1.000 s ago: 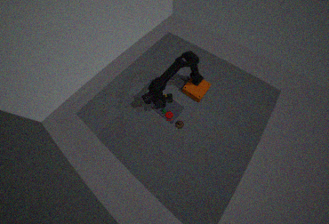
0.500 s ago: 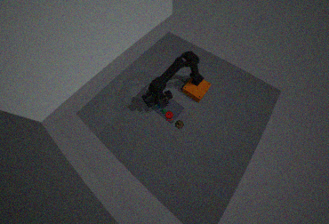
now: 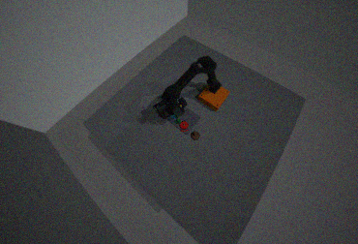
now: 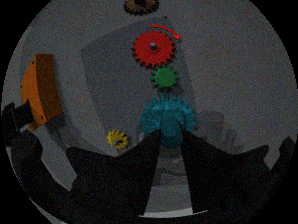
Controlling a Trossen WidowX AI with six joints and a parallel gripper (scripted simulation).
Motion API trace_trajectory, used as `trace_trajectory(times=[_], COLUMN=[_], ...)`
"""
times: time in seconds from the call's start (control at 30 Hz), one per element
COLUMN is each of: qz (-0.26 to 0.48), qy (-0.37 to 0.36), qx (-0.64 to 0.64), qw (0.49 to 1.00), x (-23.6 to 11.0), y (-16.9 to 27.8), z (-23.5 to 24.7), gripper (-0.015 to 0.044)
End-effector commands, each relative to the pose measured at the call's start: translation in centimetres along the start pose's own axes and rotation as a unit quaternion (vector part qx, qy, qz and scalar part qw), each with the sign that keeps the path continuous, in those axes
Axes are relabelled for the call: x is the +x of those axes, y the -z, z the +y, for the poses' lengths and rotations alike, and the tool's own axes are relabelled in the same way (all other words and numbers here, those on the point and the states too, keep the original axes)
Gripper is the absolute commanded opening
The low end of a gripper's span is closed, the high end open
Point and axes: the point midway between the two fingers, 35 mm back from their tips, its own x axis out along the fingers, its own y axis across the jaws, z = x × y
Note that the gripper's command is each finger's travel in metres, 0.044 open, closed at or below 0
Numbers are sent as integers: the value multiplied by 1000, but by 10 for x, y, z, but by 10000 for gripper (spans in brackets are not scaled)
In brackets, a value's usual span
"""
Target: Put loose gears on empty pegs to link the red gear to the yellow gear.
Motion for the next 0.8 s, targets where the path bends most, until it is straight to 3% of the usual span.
trace_trajectory(times=[0.0,0.77], qz=[-2,-2], qy=[-4,-5], qx=[-28,82], qw=[1000,997], x=[9,43], y=[0,-1], z=[2,2], gripper=[0,0])
